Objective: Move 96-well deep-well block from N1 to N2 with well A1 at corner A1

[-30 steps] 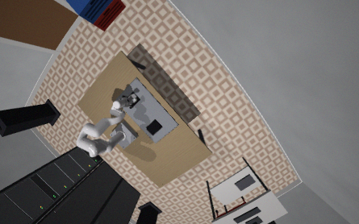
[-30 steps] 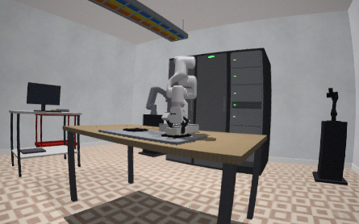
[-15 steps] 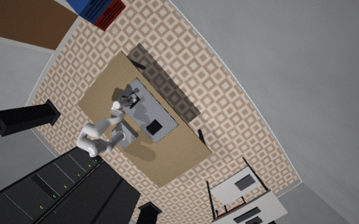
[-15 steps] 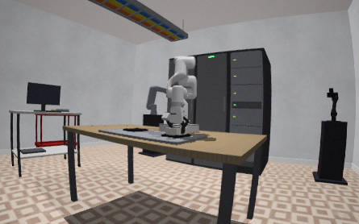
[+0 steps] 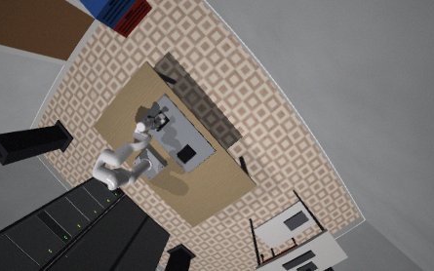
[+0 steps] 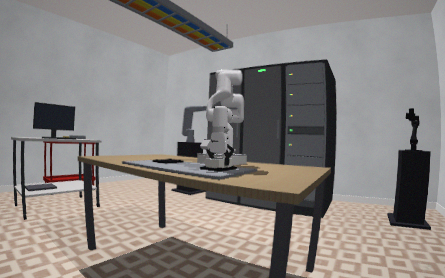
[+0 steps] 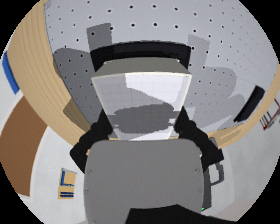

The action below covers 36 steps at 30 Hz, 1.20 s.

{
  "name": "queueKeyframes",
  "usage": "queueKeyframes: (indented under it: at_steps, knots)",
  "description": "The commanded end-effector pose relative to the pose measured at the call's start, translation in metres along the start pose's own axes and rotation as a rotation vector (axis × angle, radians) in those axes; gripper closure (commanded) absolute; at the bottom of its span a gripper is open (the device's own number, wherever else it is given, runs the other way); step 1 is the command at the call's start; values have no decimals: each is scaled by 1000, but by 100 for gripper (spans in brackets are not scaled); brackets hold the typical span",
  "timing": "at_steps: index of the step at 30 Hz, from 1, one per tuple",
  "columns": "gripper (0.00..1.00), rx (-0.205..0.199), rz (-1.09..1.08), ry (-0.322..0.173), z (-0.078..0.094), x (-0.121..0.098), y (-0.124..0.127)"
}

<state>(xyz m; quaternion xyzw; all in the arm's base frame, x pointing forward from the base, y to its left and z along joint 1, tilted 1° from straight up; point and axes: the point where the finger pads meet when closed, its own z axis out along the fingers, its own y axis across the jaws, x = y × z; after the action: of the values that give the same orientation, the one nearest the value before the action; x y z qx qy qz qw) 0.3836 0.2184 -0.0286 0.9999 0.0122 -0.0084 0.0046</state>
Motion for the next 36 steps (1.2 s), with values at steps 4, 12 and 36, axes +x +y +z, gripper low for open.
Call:
queueKeyframes:
  at_steps: [4,12,36]
  knots:
    - [0,3,0,5,-17,2,-1]
    - [0,3,0,5,-33,2,-1]
    - [0,3,0,5,-91,1,-1]
